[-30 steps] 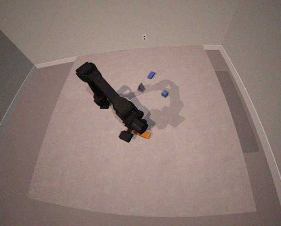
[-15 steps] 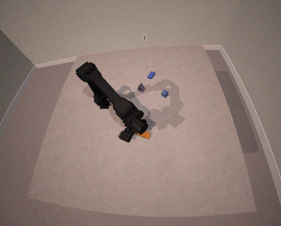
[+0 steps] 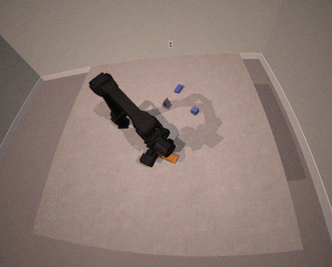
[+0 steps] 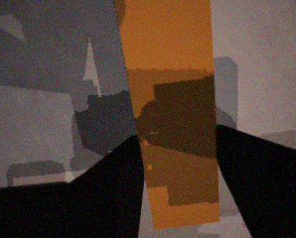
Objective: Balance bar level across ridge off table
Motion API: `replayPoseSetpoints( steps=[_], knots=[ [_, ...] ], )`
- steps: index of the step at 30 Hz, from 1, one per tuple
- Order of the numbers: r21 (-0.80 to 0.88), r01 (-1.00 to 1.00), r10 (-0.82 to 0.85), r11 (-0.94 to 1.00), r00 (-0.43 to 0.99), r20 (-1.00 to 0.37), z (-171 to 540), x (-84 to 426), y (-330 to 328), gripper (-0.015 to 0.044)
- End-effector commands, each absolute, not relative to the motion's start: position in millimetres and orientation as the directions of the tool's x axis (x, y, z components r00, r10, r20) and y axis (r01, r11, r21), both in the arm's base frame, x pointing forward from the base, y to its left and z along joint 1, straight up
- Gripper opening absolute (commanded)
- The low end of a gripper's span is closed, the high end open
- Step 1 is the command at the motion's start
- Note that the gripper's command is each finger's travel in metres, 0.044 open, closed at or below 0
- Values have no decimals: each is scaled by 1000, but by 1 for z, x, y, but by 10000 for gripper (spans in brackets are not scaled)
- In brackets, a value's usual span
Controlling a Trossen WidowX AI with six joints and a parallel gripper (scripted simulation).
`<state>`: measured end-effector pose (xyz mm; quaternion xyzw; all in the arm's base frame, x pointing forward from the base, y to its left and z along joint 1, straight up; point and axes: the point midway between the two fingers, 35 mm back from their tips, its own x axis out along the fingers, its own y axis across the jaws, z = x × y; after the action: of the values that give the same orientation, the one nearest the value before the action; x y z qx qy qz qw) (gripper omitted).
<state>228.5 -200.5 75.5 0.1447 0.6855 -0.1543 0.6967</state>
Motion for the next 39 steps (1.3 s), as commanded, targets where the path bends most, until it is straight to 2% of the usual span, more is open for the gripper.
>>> replayPoseSetpoints(
  steps=[1,30,39],
  knots=[
    [-11,412,-22,911,22,-1000,88,230,-202,0],
    [-8,409,-19,913,22,-1000,161,225,-196,0],
    [-5,419,-17,908,23,-1000,162,241,-172,0]
  ],
)
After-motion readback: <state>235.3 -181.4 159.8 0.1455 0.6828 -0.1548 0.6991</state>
